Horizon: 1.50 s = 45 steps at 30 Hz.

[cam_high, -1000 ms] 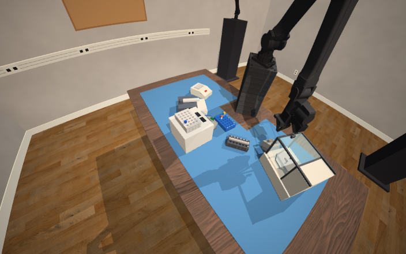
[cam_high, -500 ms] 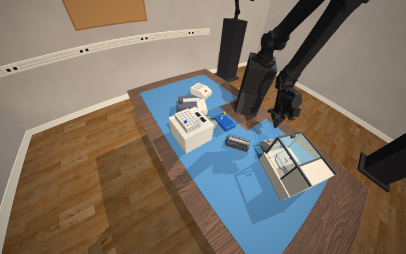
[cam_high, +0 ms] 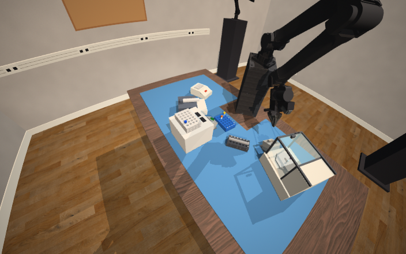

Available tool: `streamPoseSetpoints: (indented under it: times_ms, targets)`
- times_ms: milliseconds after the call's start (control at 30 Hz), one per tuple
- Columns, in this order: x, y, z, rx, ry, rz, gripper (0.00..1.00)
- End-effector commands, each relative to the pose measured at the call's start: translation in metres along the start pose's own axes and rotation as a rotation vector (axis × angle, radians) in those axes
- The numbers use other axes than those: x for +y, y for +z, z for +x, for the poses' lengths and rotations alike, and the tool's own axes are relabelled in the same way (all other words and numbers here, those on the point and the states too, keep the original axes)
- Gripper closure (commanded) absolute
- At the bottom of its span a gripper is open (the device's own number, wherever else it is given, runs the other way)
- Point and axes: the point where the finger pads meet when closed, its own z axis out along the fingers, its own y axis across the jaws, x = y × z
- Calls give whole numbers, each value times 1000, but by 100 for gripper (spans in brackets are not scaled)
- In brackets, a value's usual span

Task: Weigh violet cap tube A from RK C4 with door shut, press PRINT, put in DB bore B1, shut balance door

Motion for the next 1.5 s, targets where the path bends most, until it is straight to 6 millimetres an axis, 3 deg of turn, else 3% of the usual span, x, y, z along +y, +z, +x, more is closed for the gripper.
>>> streamPoseSetpoints:
  times_ms: [0, 133, 233, 400, 433, 867, 900, 967, 1433, 1467]
  targets:
    - [-1, -15, 20, 31, -12, 0, 100]
    - [1, -17, 24, 31, -18, -5, 100]
    - [-1, -10, 11, -4, -18, 1, 100]
    - [1, -11, 14, 11, -10, -2, 100]
    - [0, -2, 15, 13, -19, -2, 100]
    - [0, 16, 18, 21, -16, -2, 100]
    - [-2, 18, 7, -9, -17, 3, 100]
    - [0, 21, 18, 23, -16, -2, 100]
    - [-1, 41, 19, 24, -16, -2, 100]
    - [-2, 43, 4, -16, -17, 4, 100]
